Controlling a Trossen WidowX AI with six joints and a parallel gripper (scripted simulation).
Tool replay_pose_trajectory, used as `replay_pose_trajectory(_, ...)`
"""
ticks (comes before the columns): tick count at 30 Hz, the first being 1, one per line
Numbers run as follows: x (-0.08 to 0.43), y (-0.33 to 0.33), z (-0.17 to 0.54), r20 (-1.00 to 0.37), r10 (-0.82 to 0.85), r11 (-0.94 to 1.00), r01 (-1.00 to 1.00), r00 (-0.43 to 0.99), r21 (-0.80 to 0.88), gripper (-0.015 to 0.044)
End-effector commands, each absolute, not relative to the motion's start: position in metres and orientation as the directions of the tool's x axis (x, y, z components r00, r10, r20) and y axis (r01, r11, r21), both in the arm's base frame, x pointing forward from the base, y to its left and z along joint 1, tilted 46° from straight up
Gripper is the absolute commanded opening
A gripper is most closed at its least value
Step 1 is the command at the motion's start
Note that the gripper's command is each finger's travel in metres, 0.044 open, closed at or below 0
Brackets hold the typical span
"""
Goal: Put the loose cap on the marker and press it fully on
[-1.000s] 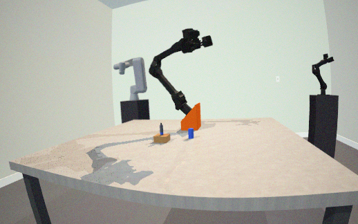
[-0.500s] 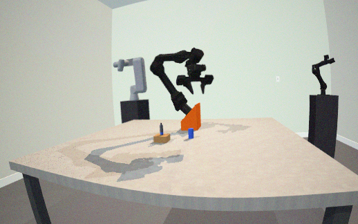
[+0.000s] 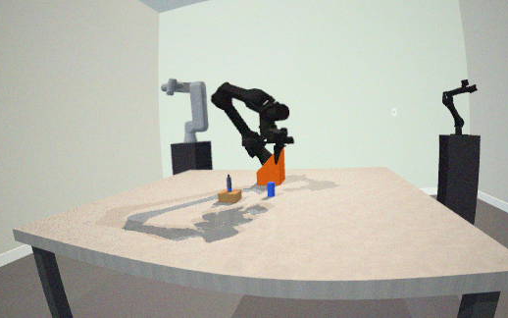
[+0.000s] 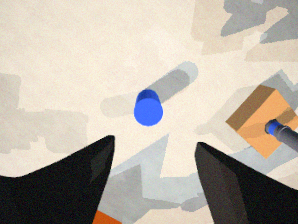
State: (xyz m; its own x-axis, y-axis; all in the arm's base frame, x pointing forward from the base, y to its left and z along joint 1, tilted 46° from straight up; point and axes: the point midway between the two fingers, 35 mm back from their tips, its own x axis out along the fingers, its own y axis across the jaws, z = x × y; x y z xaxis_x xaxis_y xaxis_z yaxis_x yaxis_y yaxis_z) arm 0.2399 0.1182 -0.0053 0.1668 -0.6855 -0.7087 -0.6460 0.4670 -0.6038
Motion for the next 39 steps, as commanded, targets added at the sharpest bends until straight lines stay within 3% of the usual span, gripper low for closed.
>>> replay_pose_trajectory(1, 0.242, 0.100, -0.022, -0.704, -0.694, 0.469, -0.650, 0.147, -0.598, 0.0245)
replay_pose_trajectory(39, 0.252, 0.054, -0.071, -0.703, -0.696, 0.469, -0.648, 0.147, -0.600, 0.0245)
